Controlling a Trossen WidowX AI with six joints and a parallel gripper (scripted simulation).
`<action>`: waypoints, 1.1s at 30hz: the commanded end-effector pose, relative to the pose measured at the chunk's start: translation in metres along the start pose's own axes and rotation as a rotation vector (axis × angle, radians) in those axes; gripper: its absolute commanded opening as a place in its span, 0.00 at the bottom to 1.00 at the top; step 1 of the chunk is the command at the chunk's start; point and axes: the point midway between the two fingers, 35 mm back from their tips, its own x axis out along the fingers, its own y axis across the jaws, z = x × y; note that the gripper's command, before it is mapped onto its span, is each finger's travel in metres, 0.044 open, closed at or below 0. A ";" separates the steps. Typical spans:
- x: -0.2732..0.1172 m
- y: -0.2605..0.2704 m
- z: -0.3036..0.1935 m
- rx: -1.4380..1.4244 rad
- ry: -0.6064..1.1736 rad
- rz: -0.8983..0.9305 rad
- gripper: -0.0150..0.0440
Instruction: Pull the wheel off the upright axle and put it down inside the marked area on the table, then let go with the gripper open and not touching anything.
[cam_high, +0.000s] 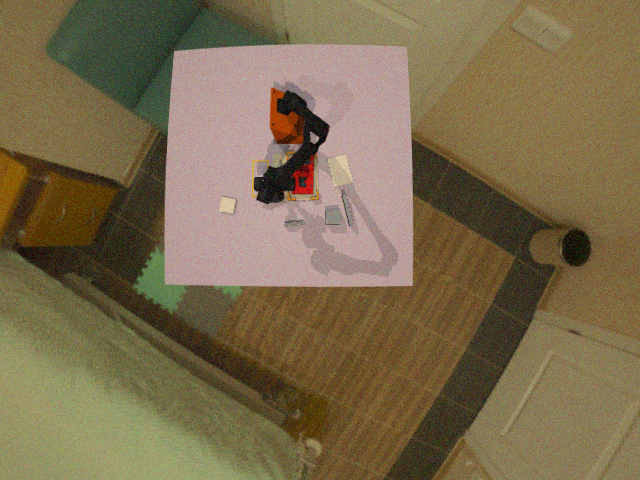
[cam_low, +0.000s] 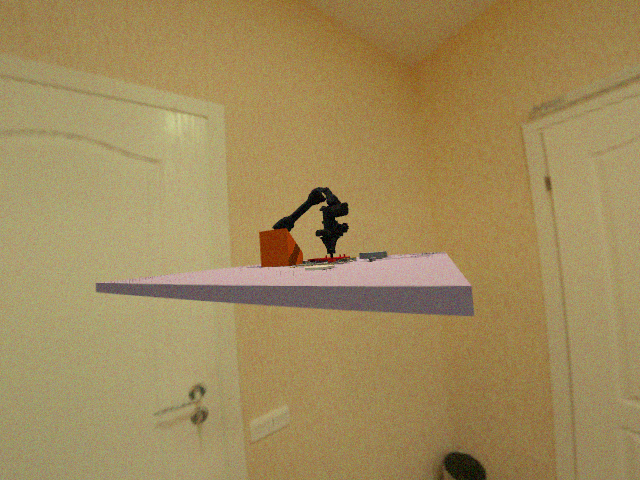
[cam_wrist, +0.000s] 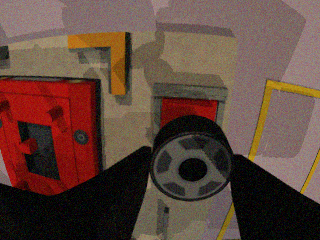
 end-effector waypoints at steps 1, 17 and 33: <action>-0.005 -0.001 0.001 -0.002 -0.005 -0.005 0.25; -0.010 -0.001 0.001 -0.001 -0.005 -0.004 0.25; -0.015 -0.001 0.001 0.000 -0.006 -0.004 0.25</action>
